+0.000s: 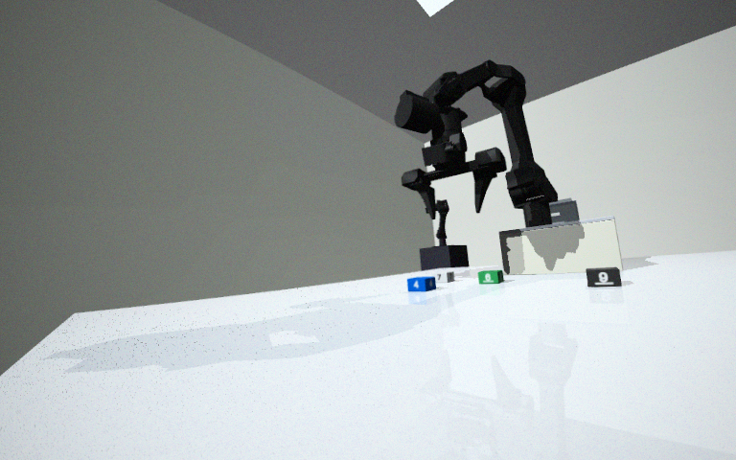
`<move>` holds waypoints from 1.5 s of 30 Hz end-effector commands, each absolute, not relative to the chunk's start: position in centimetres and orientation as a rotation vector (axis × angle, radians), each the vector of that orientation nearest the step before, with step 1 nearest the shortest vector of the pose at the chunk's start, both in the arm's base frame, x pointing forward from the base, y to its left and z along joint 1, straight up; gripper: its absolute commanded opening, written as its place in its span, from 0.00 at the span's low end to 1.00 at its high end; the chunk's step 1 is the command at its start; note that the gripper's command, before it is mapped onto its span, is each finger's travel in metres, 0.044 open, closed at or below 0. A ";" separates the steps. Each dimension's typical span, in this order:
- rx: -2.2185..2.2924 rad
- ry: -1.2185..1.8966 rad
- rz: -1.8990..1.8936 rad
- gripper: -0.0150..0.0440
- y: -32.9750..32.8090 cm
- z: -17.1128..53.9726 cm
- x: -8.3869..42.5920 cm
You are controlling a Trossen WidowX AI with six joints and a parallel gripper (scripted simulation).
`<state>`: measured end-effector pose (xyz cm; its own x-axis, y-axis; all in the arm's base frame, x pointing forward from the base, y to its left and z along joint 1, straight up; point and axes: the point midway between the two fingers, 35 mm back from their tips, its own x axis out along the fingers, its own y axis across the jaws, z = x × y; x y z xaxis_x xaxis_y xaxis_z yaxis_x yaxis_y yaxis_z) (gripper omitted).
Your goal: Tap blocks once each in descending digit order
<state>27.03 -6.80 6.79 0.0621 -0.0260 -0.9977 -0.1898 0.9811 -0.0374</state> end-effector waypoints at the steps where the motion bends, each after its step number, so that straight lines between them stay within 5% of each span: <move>1: -0.111 1.542 0.085 0.93 -10.9 7.2 25.2; 22: -0.107 1.544 0.083 0.93 -11.1 7.2 25.1; 31: -0.101 1.542 0.089 0.93 -2.7 7.1 26.1; 45: -0.101 1.542 0.089 0.93 -2.5 7.1 26.1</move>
